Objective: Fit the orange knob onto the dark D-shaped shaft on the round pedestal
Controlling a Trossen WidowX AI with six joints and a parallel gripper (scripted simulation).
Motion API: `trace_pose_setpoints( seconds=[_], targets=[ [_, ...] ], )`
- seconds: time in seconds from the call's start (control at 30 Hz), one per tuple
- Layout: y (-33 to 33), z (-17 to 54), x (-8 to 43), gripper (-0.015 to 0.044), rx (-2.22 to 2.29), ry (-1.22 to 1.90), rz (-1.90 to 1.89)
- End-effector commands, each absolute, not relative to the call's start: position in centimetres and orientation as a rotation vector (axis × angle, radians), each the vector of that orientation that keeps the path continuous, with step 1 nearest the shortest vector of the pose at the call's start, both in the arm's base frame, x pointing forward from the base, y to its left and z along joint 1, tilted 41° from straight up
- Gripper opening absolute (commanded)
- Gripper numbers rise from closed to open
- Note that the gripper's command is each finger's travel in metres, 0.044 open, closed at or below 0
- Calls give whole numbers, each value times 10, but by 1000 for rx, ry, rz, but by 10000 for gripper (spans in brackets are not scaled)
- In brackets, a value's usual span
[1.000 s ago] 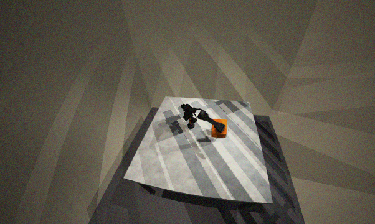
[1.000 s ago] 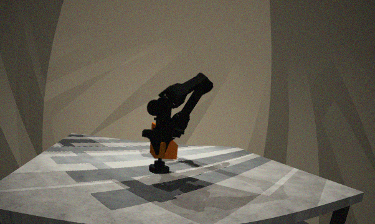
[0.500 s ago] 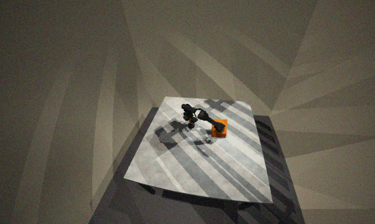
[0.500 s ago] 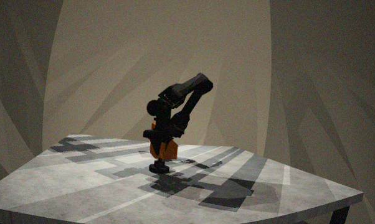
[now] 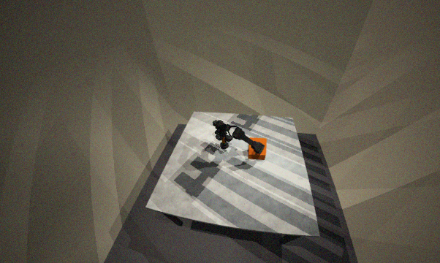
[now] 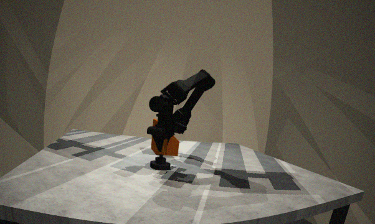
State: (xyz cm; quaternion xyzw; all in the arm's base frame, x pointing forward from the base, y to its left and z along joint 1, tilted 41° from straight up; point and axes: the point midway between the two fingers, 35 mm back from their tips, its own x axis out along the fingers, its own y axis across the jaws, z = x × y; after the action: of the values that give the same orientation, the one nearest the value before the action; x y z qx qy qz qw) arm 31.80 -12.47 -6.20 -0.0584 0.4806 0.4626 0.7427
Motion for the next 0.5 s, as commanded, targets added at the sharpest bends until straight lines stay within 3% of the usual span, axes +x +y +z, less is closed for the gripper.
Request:
trace_pose_setpoints(
  seconds=[0.0, 0.47],
  targets=[
    [-125, -61, 320, 0, -135, 1045, 1016],
    [-126, -65, 320, 0, -135, 1045, 1016]
  ],
)
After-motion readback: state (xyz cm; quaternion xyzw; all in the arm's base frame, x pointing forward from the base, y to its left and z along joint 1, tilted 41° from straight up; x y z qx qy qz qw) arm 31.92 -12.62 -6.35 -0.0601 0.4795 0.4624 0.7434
